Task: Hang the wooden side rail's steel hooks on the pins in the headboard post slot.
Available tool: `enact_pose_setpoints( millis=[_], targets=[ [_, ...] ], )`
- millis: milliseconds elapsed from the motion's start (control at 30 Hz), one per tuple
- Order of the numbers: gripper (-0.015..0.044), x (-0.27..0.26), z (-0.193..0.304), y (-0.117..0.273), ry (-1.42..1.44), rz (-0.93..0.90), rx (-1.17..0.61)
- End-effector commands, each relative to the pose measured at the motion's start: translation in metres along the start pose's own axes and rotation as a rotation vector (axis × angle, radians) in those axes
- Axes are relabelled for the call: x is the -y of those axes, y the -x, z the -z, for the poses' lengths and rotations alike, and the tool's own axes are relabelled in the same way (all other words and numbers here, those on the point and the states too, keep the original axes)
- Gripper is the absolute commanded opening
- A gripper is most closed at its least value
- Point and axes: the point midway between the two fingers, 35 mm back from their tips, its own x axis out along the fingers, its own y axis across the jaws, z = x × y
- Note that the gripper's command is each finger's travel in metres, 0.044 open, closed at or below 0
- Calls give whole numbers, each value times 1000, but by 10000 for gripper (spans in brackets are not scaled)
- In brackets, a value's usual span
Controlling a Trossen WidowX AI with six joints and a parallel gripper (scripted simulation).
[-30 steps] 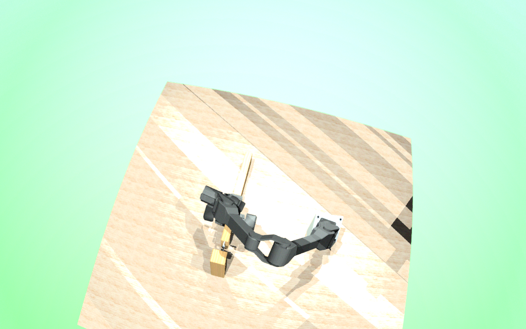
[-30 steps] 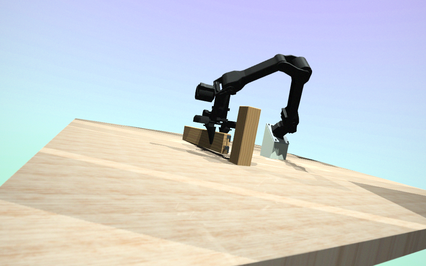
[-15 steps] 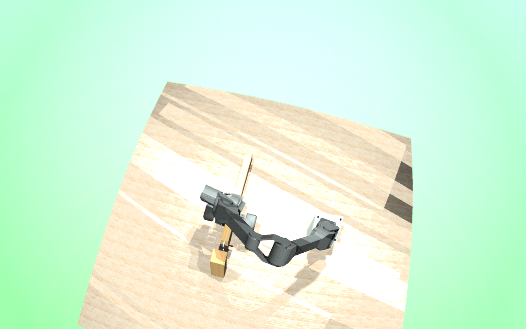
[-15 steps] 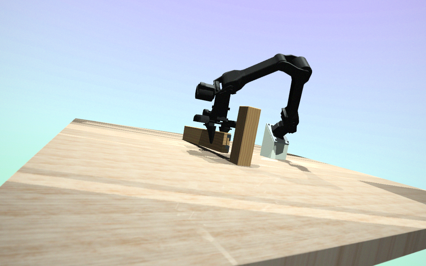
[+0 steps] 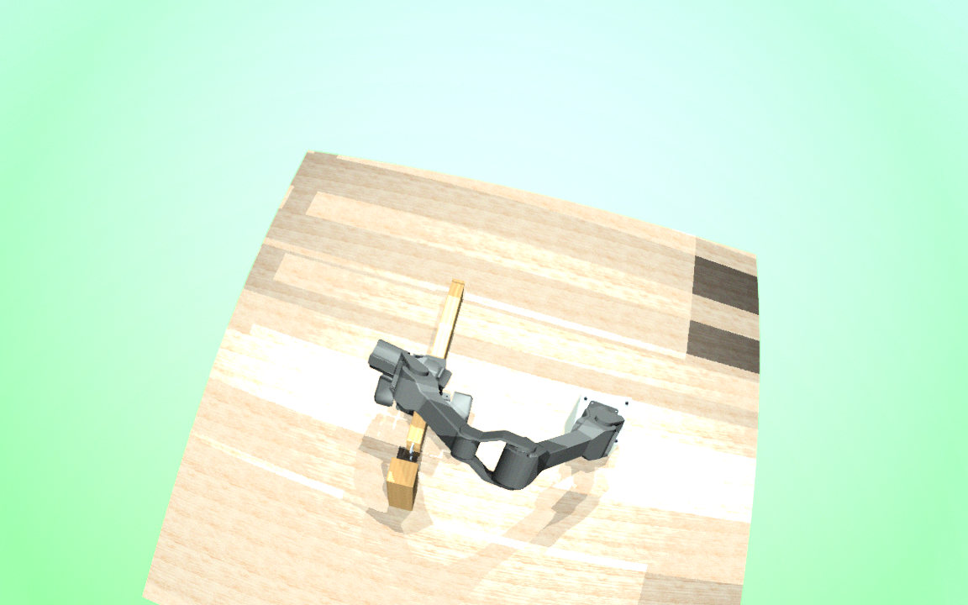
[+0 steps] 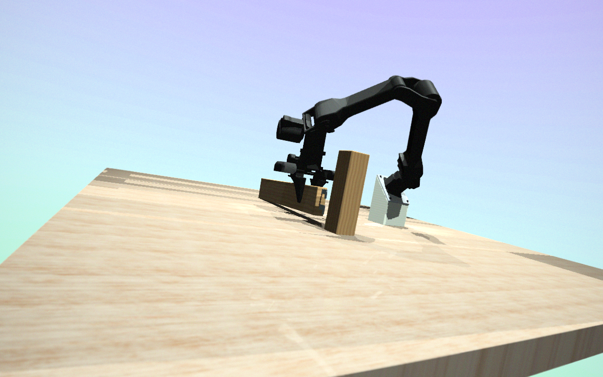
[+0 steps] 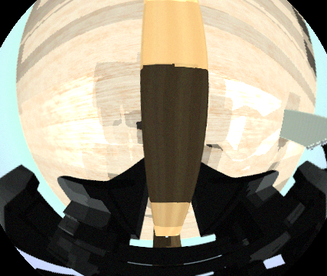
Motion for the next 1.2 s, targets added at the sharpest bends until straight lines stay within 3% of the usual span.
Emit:
enact_pose_setpoints(
  millis=[0, 1167],
  targets=[
    [0, -2, -2, 5, 2, -10, 9],
    [0, -1, 1, 3, 2, -9, 9]
  ],
)
